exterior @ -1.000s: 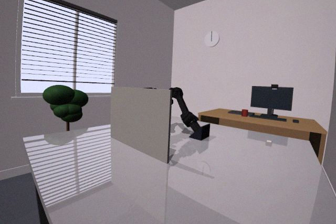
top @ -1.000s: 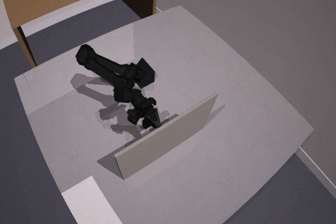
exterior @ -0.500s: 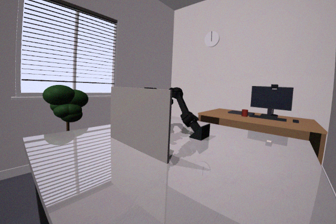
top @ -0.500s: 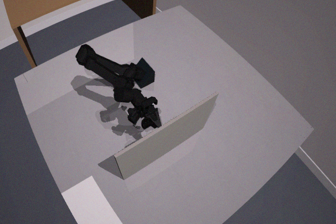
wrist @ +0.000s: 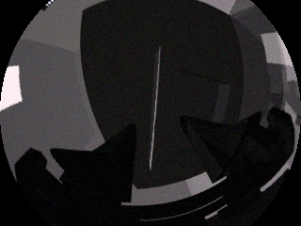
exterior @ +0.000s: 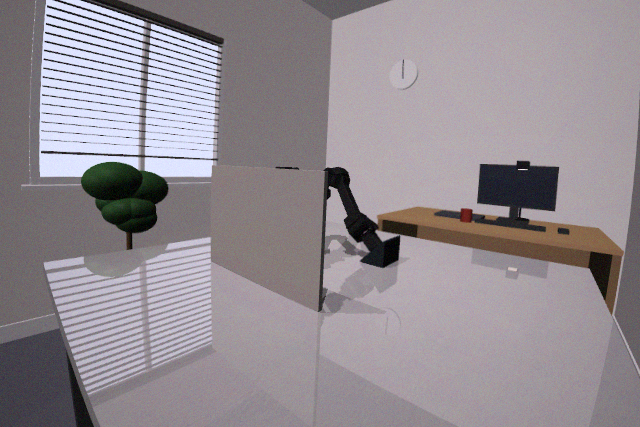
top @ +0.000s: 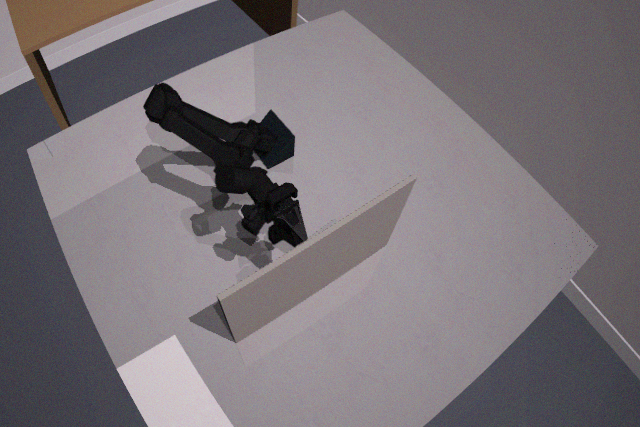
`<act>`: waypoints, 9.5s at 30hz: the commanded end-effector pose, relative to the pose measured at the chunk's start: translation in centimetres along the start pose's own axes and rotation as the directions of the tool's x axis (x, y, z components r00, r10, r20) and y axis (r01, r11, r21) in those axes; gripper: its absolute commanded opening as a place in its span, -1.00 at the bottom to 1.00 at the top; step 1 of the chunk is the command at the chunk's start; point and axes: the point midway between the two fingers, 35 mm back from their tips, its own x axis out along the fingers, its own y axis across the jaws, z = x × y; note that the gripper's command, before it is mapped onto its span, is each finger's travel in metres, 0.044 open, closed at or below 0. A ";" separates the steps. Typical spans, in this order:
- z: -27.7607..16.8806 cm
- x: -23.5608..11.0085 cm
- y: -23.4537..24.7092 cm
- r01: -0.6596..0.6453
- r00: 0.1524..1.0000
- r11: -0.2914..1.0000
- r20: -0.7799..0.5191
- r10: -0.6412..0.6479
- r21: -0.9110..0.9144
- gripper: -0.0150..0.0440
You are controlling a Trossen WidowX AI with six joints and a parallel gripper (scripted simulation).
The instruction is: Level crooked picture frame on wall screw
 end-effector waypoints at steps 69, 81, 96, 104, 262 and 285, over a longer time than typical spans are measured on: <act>-1.0 -11.7 4.9 0.000 1.000 0.959 -0.006 0.002 0.282 0.39; -1.0 -11.7 4.9 0.000 1.000 0.959 -0.006 0.002 0.282 0.39; -1.0 -11.7 4.9 0.000 1.000 0.959 -0.006 0.002 0.282 0.39; -1.0 -11.7 4.9 0.000 1.000 0.959 -0.006 0.002 0.282 0.39; 0.0 0.8 -0.4 -0.011 1.000 0.986 0.002 0.011 0.166 -0.49; 0.1 0.8 0.3 -0.011 1.000 0.986 0.002 0.011 0.166 -0.49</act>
